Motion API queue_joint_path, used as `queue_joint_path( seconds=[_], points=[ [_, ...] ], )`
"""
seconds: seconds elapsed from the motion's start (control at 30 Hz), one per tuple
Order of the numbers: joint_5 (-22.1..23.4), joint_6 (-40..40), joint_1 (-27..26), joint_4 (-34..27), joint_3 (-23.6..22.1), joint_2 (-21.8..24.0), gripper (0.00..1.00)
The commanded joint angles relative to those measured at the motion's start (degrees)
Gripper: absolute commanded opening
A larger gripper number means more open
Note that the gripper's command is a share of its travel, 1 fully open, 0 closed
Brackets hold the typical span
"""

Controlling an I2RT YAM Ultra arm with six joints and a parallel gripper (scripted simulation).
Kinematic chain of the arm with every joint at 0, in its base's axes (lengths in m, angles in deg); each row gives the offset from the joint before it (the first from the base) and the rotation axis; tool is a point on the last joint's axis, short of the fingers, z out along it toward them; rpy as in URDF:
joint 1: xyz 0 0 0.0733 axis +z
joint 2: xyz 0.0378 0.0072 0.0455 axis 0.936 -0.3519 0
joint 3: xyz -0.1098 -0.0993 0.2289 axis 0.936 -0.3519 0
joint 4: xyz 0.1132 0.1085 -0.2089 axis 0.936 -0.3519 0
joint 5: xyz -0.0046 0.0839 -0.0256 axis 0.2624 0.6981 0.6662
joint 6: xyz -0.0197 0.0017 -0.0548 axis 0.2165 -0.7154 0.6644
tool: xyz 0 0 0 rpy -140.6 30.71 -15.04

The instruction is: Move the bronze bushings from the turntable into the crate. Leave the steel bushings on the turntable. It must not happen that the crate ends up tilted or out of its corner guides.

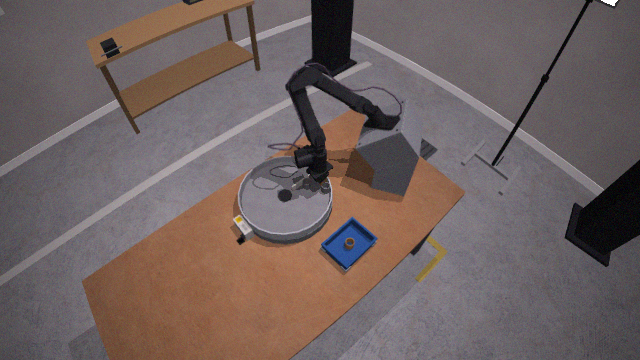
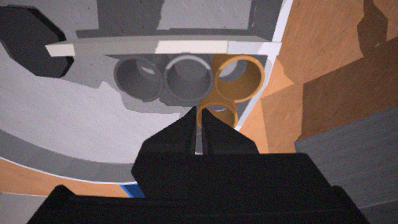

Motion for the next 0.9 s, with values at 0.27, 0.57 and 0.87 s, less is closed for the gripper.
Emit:
queue_joint_path(
  seconds=[0.27,0.57,0.87],
  points=[
    [-2.53,-2.46,3.11,-5.63,-2.42,6.61,0.0],
    [-4.34,-6.04,6.72,-13.98,-2.47,13.74,0.0],
    [-5.28,-8.53,8.86,-19.33,-0.52,17.28,0.0]
  ],
)
